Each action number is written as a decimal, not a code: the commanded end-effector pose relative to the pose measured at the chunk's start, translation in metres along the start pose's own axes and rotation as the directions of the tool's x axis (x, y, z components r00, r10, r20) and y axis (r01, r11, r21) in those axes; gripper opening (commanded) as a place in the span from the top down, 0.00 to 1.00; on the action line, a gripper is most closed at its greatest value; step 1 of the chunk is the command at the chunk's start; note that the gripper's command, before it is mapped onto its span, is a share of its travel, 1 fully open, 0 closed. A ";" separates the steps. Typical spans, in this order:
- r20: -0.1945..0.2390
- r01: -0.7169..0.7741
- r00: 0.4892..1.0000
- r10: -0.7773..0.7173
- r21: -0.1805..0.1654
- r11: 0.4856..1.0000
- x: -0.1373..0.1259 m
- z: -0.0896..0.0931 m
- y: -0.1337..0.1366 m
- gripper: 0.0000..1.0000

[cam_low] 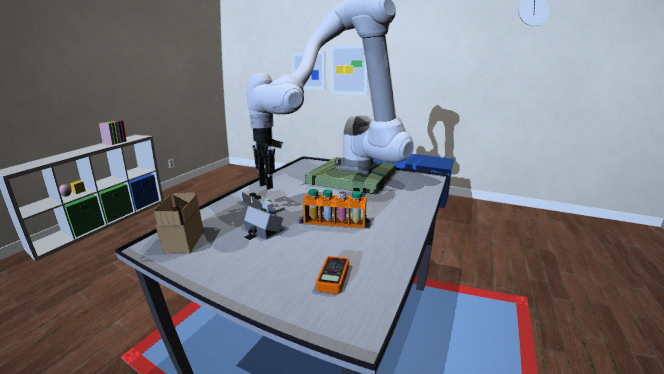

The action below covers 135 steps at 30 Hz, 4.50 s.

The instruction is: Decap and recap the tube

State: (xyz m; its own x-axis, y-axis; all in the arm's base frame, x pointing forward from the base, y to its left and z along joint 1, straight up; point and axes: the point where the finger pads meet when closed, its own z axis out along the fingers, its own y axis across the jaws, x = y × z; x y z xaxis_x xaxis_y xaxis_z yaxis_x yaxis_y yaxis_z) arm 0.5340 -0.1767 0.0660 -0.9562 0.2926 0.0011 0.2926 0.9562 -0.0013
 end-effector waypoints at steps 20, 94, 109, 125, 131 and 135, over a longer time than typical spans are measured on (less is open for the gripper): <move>0.002 0.000 1.000 0.000 -0.001 1.000 -0.001 -0.071 0.000 0.64; 0.009 -0.327 0.945 0.327 0.000 0.945 -0.020 -0.063 0.029 0.90; 0.003 -0.929 0.369 0.929 -0.001 0.369 -0.057 -0.043 0.103 0.90; 0.003 -0.990 0.138 0.990 -0.003 0.138 -0.106 -0.017 0.194 0.90; -0.001 -0.991 0.137 0.991 -0.003 0.137 -0.105 -0.017 0.193 0.90; -0.001 -0.991 0.137 0.991 -0.003 0.137 -0.105 -0.017 0.193 0.90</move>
State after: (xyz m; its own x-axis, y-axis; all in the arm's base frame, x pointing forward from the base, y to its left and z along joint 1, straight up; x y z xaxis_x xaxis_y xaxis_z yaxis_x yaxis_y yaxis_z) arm 0.6881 -0.0232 0.0820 0.1585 0.9874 0.0003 0.9874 -0.1585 0.0000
